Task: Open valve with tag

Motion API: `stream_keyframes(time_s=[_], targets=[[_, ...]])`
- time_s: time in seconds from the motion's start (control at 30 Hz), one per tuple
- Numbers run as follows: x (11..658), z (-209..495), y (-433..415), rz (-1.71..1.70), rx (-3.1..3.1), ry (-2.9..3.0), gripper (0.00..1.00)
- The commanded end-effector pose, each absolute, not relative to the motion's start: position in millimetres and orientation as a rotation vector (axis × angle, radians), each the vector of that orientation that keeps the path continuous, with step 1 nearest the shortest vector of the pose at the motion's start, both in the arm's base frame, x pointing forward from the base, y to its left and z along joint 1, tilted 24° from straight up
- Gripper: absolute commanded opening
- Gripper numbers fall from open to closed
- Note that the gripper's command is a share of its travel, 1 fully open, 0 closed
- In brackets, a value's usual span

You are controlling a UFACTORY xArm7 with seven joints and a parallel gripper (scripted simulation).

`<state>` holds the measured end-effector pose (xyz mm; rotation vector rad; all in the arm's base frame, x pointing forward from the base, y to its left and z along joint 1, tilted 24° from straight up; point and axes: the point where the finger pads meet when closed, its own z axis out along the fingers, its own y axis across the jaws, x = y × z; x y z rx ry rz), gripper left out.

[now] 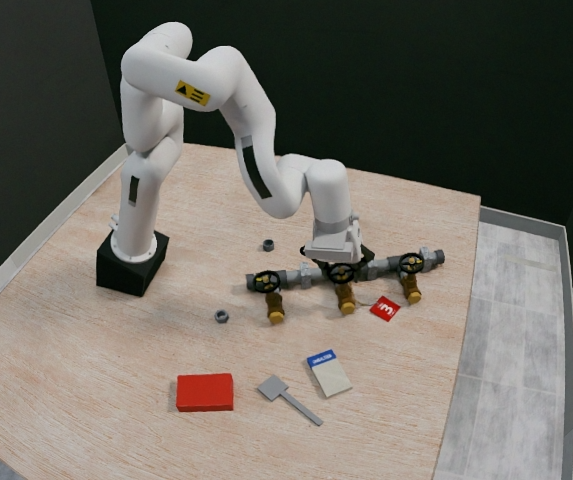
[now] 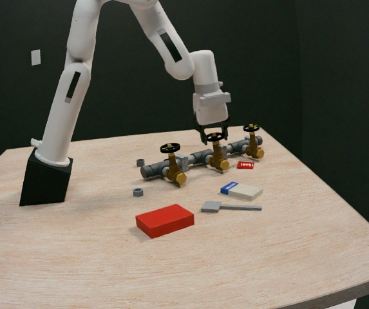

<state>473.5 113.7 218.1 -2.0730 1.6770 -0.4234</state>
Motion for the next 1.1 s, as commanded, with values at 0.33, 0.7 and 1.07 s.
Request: stream_keyframes(time_s=[0.33, 0.7, 1.07], targets=[[474.4, 220.1, 114.2, -0.520, -2.331, 1.360, 0.00], [474.4, 220.2, 114.2, -0.647, -2.645, 0.820, 0.00], [474.4, 220.2, 114.2, -0.779, -2.880, 0.102, 0.00]])
